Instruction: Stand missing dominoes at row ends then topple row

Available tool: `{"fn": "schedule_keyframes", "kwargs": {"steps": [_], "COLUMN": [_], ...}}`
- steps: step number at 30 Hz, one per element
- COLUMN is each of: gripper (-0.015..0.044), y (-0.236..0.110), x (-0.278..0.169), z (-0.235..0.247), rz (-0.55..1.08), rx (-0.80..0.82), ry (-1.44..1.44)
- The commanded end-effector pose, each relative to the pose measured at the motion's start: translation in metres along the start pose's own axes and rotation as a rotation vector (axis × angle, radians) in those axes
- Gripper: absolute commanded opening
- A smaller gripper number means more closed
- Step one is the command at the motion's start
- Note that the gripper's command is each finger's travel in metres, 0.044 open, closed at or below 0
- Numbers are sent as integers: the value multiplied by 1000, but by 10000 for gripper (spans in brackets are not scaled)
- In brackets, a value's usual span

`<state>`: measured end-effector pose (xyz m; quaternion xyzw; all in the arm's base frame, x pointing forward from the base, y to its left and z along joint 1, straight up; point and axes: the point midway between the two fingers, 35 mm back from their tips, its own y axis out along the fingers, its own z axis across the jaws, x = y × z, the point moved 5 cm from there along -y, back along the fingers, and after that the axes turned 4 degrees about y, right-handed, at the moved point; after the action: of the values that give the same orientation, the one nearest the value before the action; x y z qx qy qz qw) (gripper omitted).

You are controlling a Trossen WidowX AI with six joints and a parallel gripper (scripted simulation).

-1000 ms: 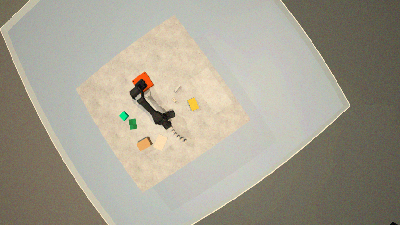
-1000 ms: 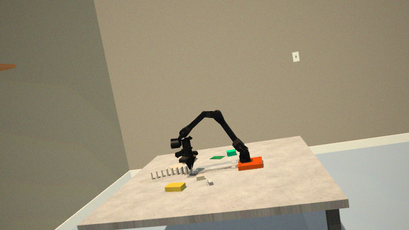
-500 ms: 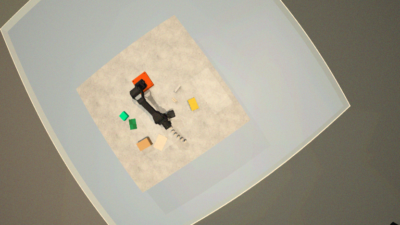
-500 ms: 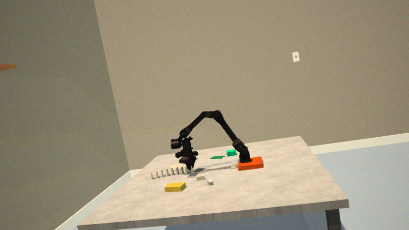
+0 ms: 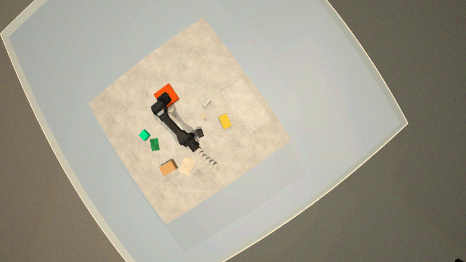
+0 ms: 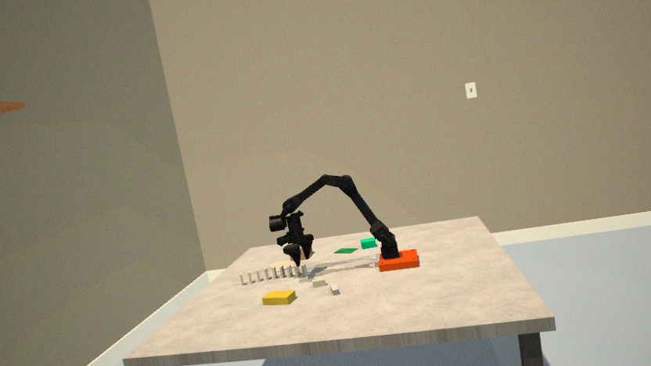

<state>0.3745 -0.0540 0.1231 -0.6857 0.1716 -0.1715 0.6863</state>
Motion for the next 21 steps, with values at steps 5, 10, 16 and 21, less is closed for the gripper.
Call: {"fn": "schedule_keyframes", "kwargs": {"steps": [5,10,16,21], "gripper": [440,440,282,151], "y": [-98,-98,-80,-58], "x": [-5,-5,-39,-83], "z": [-2,-2,32,62], "rz": [-25,-25,-20,-12], "rx": [9,9,15,20], "ry": [0,0,306,649]}}
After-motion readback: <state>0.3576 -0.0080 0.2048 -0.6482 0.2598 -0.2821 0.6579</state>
